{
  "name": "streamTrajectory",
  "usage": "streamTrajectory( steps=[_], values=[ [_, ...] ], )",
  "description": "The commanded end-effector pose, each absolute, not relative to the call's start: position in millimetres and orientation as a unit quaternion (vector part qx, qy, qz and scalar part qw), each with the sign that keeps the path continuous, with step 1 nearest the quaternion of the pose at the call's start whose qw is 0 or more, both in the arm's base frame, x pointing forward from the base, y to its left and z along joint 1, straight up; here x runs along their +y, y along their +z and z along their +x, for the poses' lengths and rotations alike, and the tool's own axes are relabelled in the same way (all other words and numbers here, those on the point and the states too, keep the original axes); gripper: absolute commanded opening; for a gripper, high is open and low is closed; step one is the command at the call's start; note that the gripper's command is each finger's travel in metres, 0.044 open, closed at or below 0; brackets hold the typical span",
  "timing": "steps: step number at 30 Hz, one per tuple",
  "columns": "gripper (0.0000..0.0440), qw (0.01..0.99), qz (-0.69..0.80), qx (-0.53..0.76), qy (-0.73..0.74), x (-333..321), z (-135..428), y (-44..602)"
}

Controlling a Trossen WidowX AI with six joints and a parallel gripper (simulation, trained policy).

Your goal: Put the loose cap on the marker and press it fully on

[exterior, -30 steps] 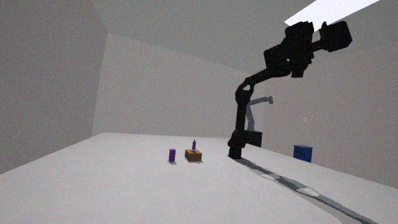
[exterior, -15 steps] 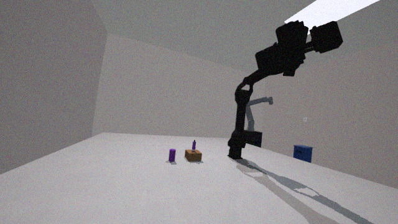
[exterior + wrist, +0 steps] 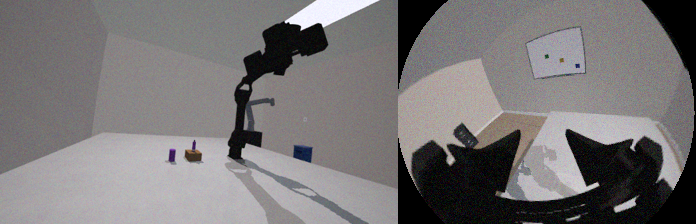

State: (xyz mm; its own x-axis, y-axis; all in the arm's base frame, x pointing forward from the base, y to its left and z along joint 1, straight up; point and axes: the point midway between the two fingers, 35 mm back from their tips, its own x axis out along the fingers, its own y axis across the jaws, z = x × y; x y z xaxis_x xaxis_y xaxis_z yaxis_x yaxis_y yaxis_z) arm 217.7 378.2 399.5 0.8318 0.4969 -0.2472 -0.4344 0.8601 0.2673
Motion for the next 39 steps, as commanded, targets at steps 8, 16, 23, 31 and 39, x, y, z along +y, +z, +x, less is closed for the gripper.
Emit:
streamTrajectory(
  steps=[8,16,23,31,39],
  values=[
    [0.0338,0.950,0.101,0.196,0.222,362.1,239.8,385.1],
    [0.0338,0.947,0.099,0.229,0.201,348.5,256.1,370.3],
    [0.0339,0.944,0.098,0.260,0.180,335.2,269.9,356.8],
    [0.0338,0.938,0.098,0.295,0.154,318.5,284.9,340.7],
    [0.0338,0.930,0.100,0.331,0.125,300.3,298.8,324.5]
  ],
)
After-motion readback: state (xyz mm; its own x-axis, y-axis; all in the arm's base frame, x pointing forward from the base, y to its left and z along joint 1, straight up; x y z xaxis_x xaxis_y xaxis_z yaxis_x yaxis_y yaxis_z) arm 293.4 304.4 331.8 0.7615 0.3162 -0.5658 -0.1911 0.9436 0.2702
